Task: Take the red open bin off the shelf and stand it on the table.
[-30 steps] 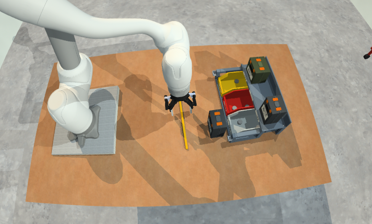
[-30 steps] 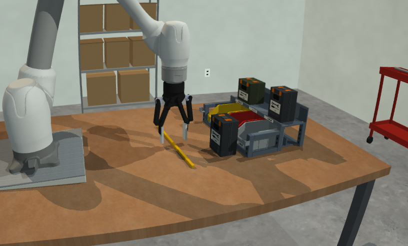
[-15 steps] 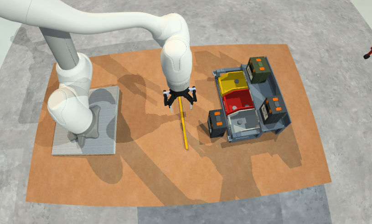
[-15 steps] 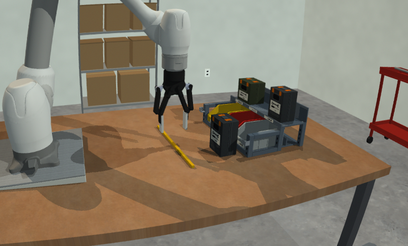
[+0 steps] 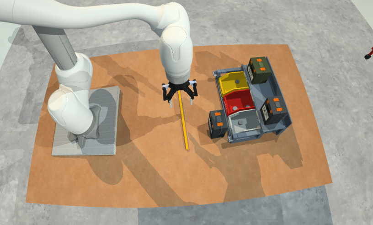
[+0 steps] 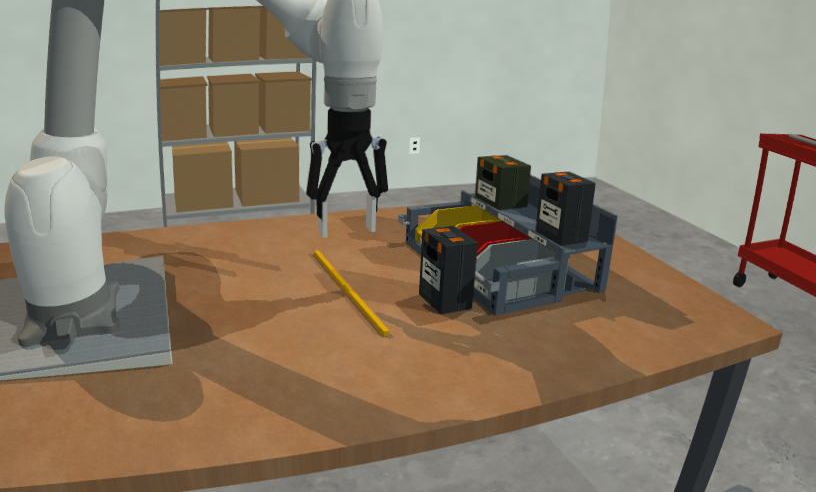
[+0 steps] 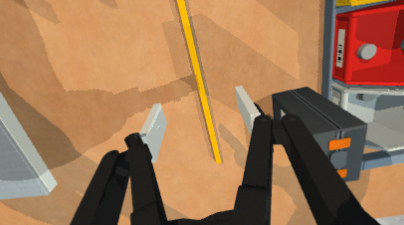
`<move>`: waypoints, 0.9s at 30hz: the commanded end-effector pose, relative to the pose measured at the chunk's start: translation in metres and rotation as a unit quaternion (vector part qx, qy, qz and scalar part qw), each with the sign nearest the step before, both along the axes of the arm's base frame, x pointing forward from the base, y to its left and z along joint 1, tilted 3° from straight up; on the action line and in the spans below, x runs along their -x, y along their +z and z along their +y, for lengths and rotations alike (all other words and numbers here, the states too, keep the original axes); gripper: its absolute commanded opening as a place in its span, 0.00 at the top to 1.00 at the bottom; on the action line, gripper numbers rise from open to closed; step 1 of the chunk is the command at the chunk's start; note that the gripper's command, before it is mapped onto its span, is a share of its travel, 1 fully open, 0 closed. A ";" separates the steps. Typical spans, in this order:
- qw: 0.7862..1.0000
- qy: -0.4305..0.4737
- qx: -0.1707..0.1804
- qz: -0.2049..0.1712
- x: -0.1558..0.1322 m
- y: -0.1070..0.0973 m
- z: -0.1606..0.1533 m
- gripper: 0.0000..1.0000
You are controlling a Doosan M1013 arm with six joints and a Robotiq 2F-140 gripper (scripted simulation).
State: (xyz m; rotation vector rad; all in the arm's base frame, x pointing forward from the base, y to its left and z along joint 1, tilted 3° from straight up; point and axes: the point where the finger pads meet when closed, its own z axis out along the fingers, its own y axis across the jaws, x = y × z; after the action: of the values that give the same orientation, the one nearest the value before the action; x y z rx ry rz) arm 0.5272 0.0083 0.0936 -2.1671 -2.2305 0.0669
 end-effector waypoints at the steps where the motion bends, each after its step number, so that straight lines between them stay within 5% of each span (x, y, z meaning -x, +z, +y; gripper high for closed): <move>1: 1.000 0.000 0.000 0.000 0.000 0.000 0.000 0.43; 6: 1.000 0.000 0.000 0.000 -0.001 0.028 0.000 0.43; 27: 1.000 0.000 0.000 0.000 -0.001 0.018 0.000 0.43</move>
State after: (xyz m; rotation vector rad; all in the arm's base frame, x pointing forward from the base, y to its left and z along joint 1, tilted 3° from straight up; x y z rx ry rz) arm 0.5281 0.0084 0.1126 -2.1674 -2.2309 0.0665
